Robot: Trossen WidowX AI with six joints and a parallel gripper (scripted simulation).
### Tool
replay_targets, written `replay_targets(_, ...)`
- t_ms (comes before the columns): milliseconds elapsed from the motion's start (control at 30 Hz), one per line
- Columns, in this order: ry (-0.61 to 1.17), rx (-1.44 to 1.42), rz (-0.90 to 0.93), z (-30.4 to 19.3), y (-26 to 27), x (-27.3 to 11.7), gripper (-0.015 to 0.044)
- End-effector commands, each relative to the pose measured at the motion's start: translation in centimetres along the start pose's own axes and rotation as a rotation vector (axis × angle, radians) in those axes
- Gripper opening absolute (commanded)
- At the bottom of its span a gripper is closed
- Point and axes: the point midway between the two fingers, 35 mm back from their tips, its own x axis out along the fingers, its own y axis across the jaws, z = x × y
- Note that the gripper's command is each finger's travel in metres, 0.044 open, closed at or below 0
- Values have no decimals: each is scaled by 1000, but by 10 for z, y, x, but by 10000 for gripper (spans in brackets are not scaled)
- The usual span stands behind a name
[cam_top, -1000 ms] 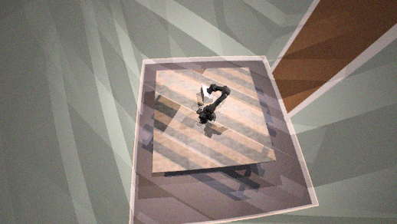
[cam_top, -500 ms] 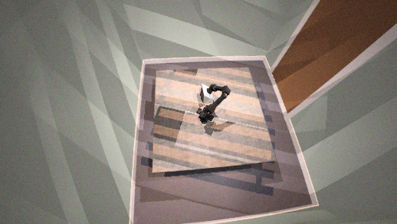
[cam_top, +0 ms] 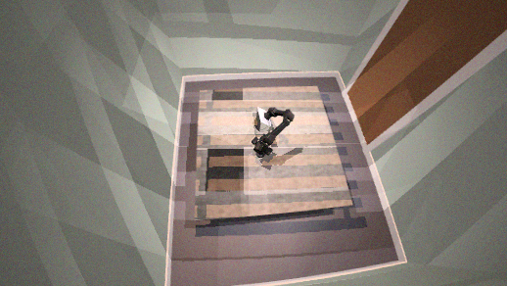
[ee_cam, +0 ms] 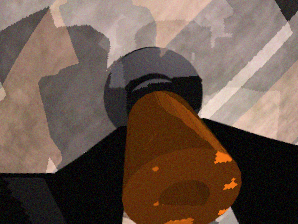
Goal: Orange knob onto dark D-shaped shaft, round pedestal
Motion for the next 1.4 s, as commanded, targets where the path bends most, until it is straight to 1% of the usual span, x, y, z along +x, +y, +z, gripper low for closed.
replay_targets(0,-10,73,-1,3,1,-4,0)
replay_targets(667,-10,73,-1,1,-1,2,0)
replay_targets(1000,-10,73,-1,1,0,-2,0)
replay_targets(1100,-10,127,-1,1,0,-3,0)
replay_targets(1233,-10,272,0,2,1,-4,0)
replay_targets(1367,-10,283,0,4,2,-4,0)
